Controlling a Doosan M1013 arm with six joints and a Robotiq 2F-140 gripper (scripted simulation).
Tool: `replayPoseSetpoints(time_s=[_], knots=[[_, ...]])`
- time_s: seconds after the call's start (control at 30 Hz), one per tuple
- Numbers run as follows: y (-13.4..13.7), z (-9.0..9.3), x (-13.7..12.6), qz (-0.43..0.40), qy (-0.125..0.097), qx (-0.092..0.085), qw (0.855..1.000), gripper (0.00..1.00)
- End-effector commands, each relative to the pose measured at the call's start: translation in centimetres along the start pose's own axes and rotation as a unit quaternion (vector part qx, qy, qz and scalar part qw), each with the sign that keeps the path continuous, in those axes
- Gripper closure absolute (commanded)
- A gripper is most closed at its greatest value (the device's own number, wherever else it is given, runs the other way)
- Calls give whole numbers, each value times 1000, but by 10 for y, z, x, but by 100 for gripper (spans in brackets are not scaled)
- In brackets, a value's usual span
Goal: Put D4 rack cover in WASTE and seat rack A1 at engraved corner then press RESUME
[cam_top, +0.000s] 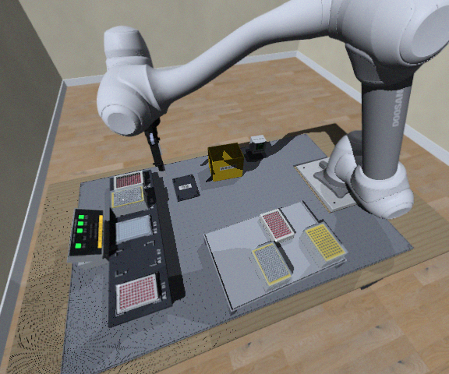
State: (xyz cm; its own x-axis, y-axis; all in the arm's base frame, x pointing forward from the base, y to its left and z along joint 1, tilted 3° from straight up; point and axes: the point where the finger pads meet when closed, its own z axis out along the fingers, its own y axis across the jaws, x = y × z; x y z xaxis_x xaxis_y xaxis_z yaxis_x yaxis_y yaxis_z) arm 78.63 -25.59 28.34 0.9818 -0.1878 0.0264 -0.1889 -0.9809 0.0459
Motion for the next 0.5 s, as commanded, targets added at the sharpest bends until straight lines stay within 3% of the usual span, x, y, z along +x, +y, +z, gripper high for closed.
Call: replayPoseSetpoints(time_s=[0.0,0.1,0.4,0.47], knots=[[3,1,0,-2,-1,-1,1000,23],[3,1,0,-2,-1,-1,1000,23],[2,1,45,-2,-1,-1,1000,23],[2,1,45,-2,-1,-1,1000,23]])
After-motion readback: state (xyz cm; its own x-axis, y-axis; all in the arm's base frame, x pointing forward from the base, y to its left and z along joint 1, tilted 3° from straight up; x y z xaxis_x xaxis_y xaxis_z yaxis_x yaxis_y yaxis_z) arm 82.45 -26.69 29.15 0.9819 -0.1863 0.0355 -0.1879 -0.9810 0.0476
